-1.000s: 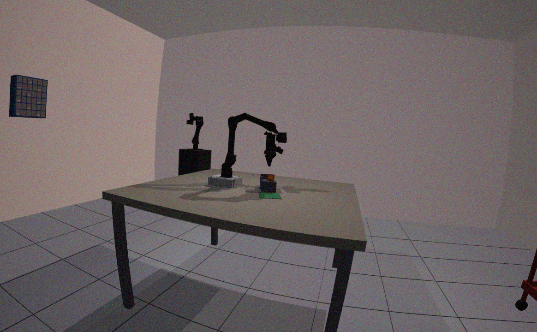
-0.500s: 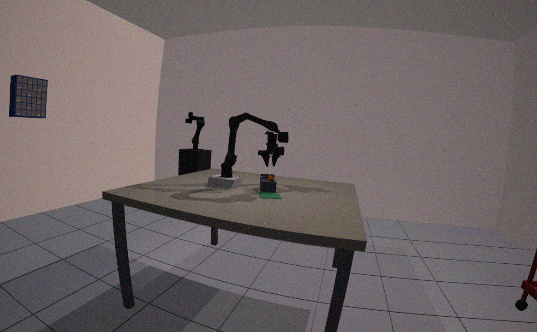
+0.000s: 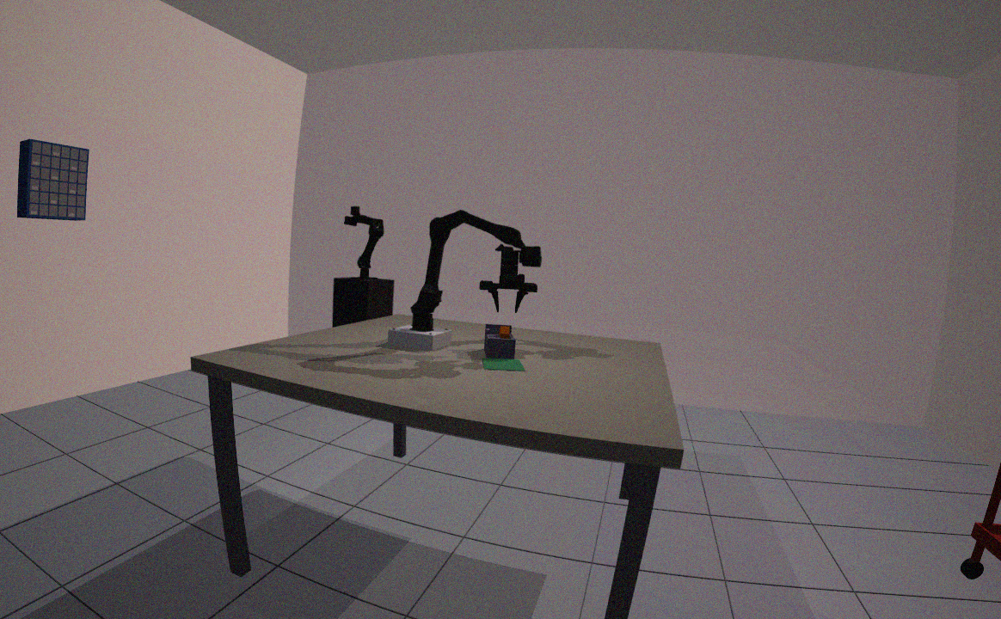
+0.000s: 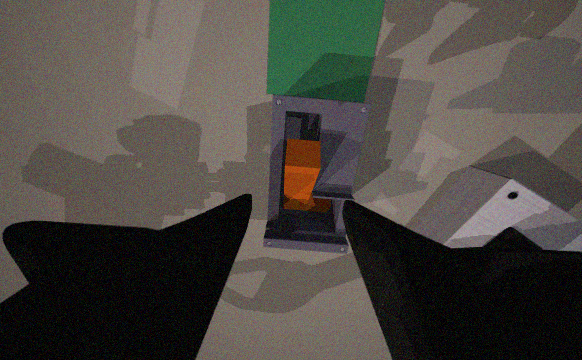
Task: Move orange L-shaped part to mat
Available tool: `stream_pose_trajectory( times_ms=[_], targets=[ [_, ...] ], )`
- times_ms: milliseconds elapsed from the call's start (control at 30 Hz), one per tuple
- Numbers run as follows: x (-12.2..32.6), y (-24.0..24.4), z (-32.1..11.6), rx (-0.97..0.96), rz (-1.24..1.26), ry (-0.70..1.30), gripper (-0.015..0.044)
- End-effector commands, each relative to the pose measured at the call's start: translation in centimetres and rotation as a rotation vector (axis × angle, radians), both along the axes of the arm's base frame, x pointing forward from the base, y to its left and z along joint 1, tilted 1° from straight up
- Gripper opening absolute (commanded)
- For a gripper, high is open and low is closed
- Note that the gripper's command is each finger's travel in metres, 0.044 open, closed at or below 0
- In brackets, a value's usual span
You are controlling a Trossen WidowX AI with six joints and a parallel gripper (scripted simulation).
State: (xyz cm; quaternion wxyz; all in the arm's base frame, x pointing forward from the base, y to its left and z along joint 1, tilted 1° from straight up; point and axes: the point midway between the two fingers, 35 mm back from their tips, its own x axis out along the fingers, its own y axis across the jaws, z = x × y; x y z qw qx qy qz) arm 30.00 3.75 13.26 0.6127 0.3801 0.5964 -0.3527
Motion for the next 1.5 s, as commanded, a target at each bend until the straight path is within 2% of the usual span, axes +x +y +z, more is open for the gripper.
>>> stream_pose_trajectory(
  times_ms=[0, 1467],
  targets=[
    [0.0, 0.0, -1.7, 0.002, -0.018, 0.018, 0.0280],
    [0.0, 0.1, -7.8, 0.002, -0.018, 0.018, 0.0280]
  ],
)
